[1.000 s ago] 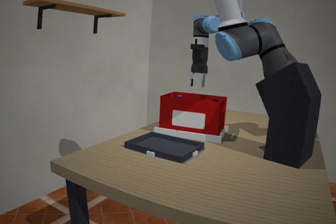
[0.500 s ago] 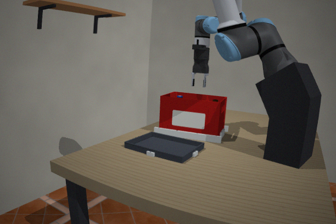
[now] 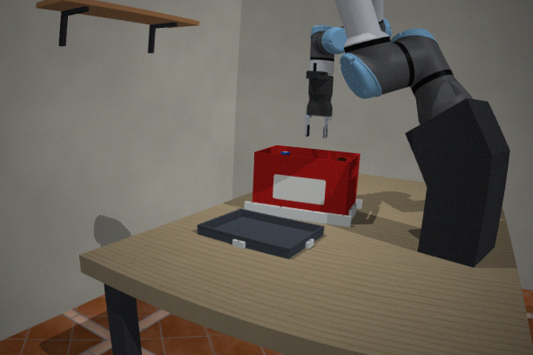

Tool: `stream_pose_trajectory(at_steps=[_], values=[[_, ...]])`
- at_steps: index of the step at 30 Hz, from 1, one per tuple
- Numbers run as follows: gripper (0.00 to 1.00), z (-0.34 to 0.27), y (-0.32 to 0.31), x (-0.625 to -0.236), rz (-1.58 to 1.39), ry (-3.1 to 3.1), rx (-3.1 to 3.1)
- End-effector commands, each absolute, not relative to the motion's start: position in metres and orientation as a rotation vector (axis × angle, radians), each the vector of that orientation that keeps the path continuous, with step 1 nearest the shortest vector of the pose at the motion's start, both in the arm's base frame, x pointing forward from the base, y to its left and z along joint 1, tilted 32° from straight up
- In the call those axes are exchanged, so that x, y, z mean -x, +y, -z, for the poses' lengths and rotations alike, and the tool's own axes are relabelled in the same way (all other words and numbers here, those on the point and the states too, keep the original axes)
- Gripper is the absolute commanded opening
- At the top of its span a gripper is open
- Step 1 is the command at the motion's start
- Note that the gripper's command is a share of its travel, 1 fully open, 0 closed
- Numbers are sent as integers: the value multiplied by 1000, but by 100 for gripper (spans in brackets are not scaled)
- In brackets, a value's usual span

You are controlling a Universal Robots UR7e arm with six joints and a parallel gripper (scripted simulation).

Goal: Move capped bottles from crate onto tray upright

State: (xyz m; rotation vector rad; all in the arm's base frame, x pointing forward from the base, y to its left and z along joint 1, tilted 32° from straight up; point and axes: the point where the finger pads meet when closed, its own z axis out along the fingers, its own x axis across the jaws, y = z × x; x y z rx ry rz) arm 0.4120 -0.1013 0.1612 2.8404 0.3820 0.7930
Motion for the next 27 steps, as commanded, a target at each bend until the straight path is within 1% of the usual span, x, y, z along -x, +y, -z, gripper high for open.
stream_pose_trajectory(at_steps=[1, 27], values=[[100, -162, -106, -413, -794, 381, -2840], [100, -162, -105, -413, -794, 382, -2840]])
